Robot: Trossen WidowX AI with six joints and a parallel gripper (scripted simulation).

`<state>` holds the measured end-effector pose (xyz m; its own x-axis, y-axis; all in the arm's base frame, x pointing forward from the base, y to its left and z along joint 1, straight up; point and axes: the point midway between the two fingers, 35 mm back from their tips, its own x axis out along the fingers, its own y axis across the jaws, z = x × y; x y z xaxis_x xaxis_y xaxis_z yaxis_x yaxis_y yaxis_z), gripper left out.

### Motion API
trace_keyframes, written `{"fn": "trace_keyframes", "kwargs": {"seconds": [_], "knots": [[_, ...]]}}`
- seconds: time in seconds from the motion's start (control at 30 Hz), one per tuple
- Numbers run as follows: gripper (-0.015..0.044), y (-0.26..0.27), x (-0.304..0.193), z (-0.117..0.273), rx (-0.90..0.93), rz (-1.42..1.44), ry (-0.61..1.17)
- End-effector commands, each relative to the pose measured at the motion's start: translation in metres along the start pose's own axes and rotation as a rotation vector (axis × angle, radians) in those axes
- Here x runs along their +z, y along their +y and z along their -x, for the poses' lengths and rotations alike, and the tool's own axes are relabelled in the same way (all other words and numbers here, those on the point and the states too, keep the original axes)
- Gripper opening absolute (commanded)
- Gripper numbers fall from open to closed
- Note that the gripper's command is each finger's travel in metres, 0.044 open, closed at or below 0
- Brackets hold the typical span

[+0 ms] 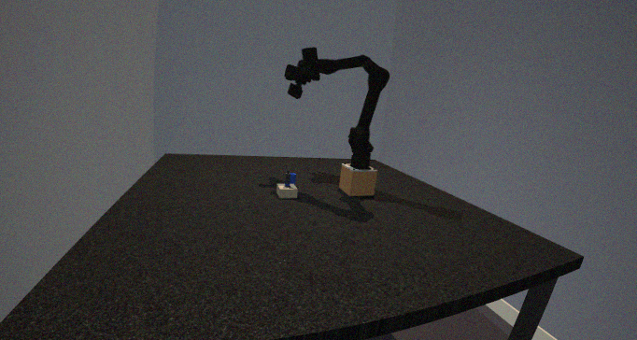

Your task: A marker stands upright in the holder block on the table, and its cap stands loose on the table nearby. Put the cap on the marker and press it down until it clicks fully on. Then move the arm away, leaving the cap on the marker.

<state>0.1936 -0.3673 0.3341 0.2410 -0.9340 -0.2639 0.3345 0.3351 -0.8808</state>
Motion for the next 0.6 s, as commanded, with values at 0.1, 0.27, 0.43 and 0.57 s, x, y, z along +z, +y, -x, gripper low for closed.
{"fn": "trace_keyframes", "kwargs": {"seconds": [0.1, 0.27, 0.43, 0.57], "knots": [[0.0248, 0.12, 0.02, 0.003, 0.371, 0.2, -0.054], [0.0248, 0.202, 0.025, 0.029, 0.639, 0.361, -0.096], [0.0248, 0.274, 0.017, 0.07, 0.903, 0.531, -0.128], [0.0248, 0.321, 0.005, 0.113, 1.11, 0.665, -0.135]]}}
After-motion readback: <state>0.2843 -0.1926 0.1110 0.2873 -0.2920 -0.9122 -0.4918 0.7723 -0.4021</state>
